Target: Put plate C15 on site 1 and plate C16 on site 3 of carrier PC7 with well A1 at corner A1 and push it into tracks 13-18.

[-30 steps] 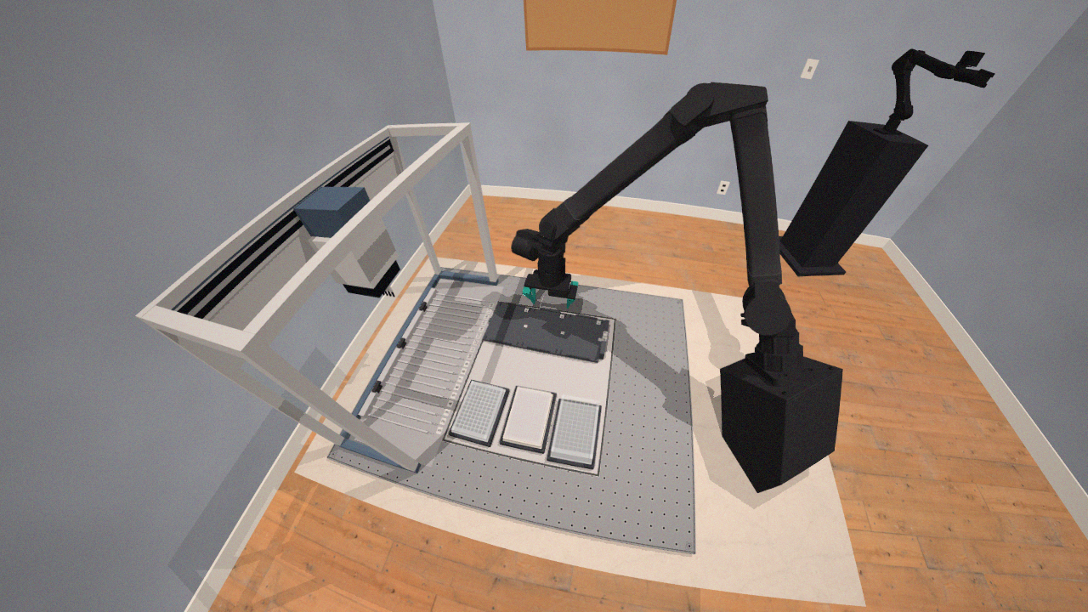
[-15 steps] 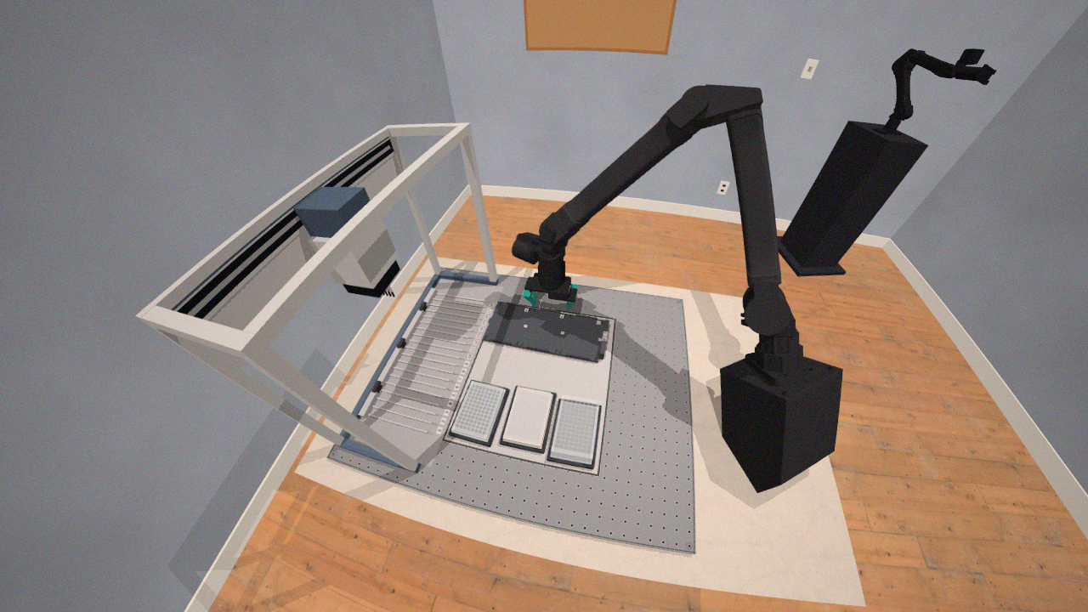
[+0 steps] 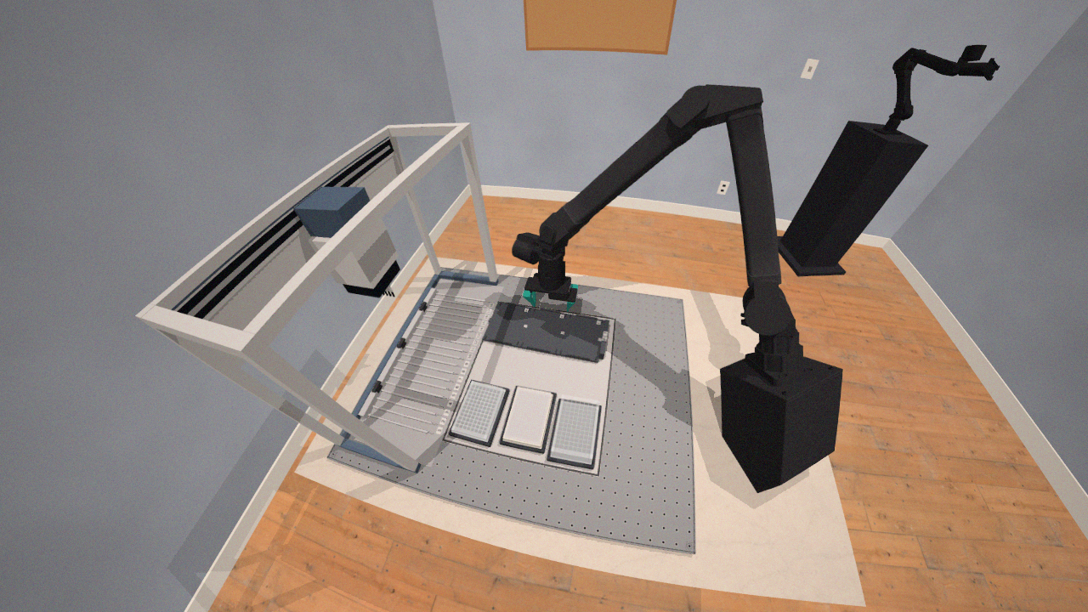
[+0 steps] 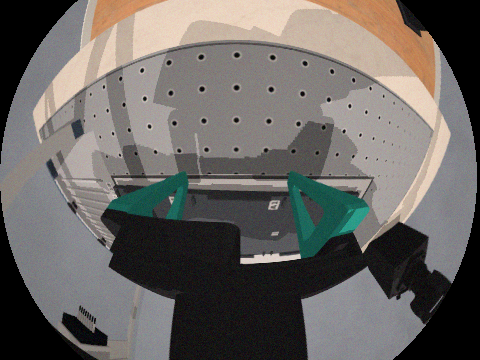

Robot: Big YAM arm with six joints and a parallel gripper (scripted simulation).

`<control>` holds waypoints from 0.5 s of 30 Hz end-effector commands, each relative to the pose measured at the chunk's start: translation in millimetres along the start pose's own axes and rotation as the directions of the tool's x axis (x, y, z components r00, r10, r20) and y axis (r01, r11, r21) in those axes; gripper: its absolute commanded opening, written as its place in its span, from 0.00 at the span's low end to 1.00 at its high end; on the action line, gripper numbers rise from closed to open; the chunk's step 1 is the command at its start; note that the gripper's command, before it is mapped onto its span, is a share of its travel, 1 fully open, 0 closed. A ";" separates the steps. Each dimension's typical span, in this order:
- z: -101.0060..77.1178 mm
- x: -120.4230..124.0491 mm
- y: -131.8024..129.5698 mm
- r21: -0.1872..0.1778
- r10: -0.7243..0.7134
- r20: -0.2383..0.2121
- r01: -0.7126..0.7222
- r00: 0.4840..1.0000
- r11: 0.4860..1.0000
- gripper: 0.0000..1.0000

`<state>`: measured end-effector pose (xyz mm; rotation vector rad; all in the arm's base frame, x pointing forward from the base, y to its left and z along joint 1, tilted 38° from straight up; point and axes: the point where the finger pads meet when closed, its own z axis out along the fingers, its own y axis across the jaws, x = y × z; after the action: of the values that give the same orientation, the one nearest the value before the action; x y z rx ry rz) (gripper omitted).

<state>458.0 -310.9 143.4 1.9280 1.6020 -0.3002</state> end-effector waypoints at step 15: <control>-3.6 13.7 12.0 -0.026 -0.003 0.003 0.003 1.000 1.000 1.00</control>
<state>458.9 -307.1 140.7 1.9238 1.6096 -0.3031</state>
